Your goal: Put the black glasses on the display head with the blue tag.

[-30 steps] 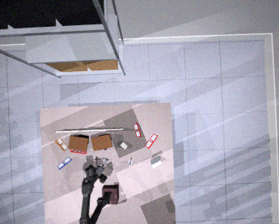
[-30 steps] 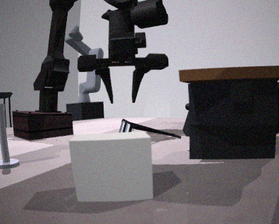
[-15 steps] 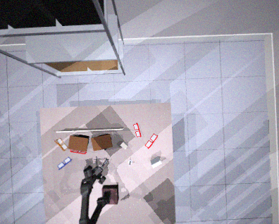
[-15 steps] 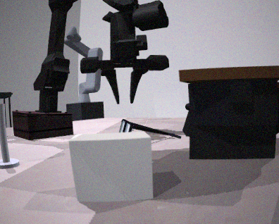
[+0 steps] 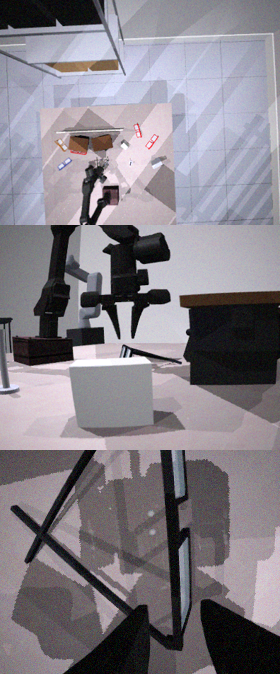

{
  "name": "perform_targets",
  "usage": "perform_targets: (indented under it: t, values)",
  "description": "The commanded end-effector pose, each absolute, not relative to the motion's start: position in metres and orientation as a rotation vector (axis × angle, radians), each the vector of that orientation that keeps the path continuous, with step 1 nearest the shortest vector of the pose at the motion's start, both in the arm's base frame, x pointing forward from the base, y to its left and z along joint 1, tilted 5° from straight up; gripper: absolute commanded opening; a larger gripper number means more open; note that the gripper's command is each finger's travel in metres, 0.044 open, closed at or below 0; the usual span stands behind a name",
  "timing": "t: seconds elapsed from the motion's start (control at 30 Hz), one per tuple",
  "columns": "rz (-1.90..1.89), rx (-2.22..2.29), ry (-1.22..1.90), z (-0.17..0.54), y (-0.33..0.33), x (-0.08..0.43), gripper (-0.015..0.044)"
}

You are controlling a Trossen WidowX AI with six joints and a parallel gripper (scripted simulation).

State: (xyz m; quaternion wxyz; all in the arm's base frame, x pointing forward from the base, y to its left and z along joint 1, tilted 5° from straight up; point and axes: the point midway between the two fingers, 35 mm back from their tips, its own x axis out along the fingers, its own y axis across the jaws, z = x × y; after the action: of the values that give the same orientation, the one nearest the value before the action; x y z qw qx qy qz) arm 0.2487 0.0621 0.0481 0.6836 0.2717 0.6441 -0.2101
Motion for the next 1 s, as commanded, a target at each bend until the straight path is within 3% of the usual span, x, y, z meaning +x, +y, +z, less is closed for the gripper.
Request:
perform_targets:
  t: [0.0, 0.97]
  values:
    - [-0.471, 0.615, 1.446, 0.042, 0.063, 0.249, 0.0120]
    - [-0.471, 0.615, 1.447, 0.009, 0.065, 0.250, 0.0120]
